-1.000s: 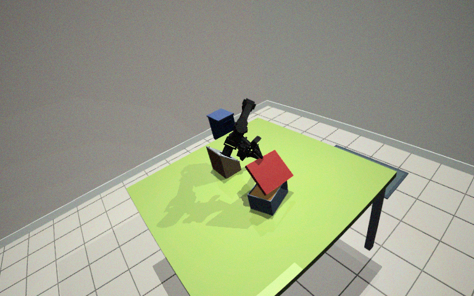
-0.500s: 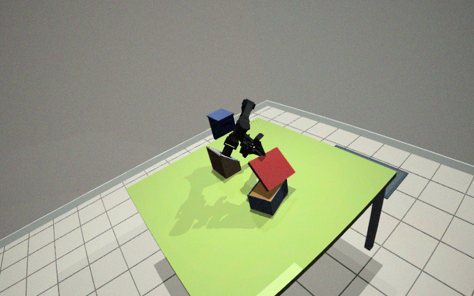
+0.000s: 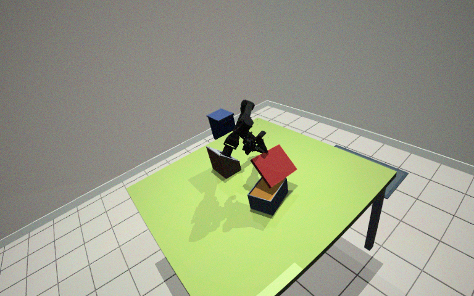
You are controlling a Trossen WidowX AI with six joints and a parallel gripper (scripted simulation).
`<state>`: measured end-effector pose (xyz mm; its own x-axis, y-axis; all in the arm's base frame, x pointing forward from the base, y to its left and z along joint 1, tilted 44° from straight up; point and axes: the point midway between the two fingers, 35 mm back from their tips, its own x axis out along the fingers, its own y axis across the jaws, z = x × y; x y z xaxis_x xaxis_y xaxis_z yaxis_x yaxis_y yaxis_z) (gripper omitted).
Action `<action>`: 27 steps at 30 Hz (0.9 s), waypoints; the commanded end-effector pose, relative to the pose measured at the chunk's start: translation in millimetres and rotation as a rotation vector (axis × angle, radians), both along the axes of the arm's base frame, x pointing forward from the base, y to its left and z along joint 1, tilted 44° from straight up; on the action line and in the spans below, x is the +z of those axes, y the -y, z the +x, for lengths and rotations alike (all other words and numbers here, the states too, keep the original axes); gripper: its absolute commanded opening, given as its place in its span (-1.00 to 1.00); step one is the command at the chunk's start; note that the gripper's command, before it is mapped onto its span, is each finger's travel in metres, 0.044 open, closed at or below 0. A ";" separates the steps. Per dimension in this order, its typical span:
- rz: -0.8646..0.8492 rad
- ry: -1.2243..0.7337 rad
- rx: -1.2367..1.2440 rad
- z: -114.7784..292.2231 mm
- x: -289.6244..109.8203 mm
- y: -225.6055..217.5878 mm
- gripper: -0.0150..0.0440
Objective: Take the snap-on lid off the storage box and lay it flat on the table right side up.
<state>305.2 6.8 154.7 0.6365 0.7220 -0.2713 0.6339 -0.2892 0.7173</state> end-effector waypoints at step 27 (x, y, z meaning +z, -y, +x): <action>0.000 0.000 -0.008 -28.1 39.6 -36.3 -0.49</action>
<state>280.0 40.4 189.2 0.6350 0.7233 -0.2713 0.6358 -0.2897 0.7154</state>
